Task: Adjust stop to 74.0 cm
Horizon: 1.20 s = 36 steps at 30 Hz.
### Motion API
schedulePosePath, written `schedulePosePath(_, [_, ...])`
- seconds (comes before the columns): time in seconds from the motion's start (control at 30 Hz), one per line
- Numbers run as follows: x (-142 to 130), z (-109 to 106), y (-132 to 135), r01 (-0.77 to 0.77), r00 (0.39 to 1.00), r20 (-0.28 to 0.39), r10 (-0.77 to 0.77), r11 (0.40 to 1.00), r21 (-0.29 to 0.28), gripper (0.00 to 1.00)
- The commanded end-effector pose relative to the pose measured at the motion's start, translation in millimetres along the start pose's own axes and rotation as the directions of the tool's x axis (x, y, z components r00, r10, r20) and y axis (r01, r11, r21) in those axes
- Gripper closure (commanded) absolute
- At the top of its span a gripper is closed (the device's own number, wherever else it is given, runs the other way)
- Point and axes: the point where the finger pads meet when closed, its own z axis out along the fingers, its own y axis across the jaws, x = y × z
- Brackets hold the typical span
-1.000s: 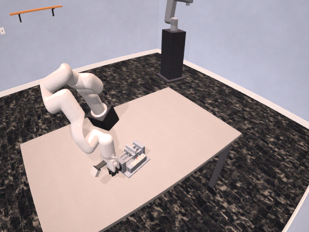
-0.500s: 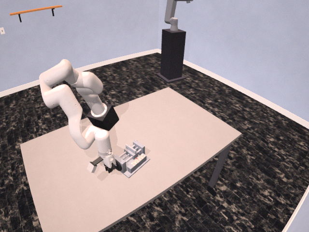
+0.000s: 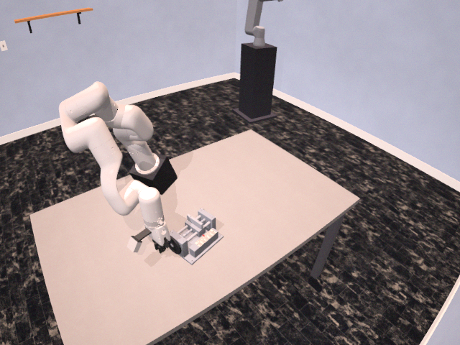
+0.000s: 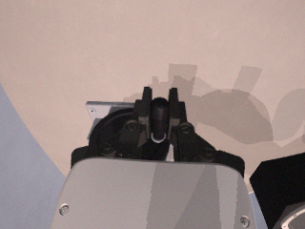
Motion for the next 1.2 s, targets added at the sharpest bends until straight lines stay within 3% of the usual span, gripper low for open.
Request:
schedulePosePath(0.0, [0.2, -4.7, -0.4, 0.001, 1.000, -0.001, -0.001, 1.000, 0.001, 0.94])
schedulePosePath(1.17, [0.1, -34.1, -24.2, 0.001, 1.000, -0.001, -0.001, 1.000, 0.001, 0.94])
